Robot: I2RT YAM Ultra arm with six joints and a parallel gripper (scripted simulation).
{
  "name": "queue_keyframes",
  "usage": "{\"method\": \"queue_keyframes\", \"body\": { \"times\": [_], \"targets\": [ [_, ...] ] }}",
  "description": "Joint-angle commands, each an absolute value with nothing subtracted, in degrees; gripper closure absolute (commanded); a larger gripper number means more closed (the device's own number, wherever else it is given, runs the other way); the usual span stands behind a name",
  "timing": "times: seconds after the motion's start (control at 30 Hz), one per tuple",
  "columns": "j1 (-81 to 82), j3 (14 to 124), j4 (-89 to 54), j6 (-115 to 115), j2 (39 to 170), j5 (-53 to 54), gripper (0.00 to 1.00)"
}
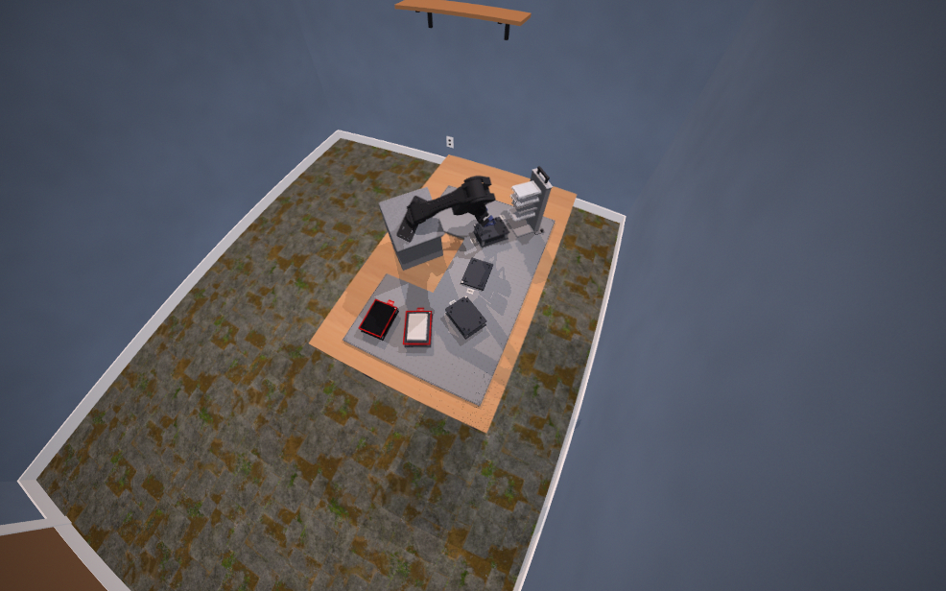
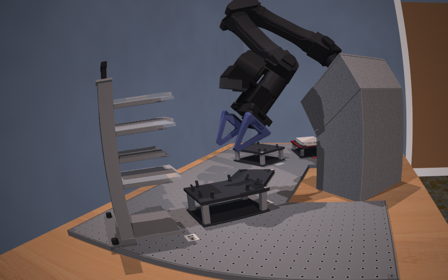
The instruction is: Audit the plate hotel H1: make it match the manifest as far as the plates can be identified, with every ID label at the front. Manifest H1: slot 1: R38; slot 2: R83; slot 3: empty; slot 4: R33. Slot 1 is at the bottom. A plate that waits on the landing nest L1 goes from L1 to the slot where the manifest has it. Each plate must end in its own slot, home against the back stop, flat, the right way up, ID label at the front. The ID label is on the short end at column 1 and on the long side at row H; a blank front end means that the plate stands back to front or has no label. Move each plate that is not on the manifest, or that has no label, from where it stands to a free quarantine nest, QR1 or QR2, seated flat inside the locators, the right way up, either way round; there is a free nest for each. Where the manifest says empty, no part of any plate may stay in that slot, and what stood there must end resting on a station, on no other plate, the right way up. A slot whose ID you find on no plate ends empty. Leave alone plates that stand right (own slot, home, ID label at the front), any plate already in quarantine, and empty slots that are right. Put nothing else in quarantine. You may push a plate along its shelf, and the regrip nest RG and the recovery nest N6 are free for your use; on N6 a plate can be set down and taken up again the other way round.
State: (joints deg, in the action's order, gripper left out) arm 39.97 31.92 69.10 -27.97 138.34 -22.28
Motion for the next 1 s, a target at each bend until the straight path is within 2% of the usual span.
{"method": "queue_keyframes", "body": {
  "times": [0.0,0.47,0.97],
  "targets": [
    [41.38,30.14,69.96,-27.31,136.58,-22.71,0.0],
    [45.0,27.07,64.25,-25.06,129.29,-25.54,0.0],
    [51.52,27.45,49.83,-20.68,115.38,-30.6,0.0]
  ]
}}
